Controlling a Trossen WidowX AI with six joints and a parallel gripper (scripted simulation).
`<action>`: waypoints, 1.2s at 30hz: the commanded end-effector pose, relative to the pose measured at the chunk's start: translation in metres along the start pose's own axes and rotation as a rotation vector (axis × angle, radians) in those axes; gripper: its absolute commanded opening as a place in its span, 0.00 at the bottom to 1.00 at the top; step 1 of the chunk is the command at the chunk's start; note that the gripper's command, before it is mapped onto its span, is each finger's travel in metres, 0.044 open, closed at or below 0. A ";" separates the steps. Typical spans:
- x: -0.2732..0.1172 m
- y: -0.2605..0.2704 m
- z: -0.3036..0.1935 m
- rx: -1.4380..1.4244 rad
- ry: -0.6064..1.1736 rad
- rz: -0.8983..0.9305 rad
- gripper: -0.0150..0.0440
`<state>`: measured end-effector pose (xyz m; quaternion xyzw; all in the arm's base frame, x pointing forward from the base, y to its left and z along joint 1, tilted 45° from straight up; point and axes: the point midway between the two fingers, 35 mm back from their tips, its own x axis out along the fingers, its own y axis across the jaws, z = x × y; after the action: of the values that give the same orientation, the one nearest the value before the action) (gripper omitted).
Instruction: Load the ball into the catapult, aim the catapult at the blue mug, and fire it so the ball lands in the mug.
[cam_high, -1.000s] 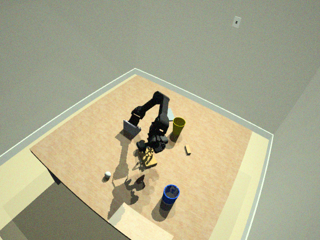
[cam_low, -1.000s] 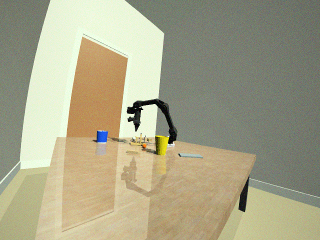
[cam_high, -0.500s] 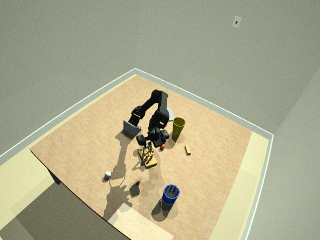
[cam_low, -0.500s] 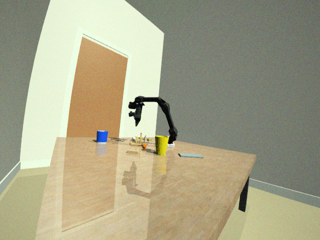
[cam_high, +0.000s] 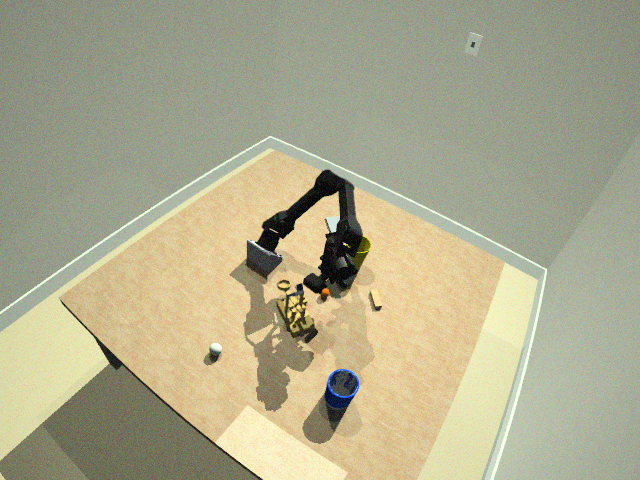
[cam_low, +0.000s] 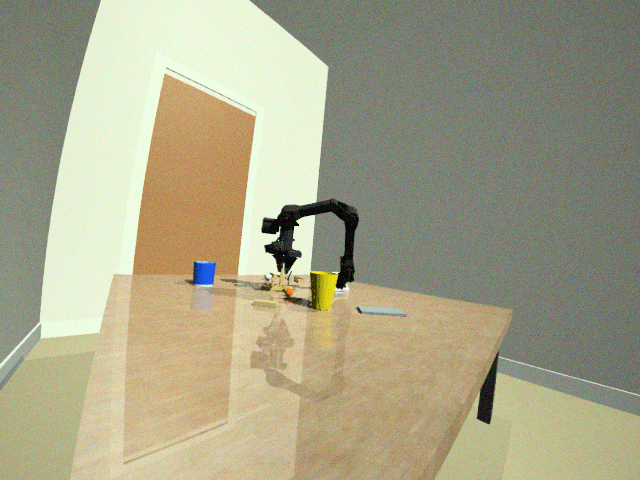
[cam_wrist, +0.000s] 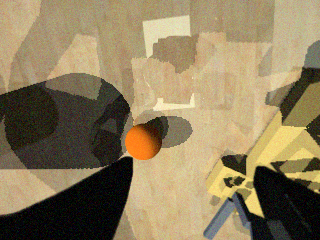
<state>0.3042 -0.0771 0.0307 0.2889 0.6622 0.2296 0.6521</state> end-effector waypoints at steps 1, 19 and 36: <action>0.022 0.031 -0.013 -0.128 0.010 0.015 0.76; 0.046 0.034 -0.018 -0.149 0.011 0.018 0.76; 0.074 0.035 -0.019 -0.149 0.011 0.019 0.76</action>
<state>0.2913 -0.0051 0.0059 0.2411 0.6424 0.2858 0.6690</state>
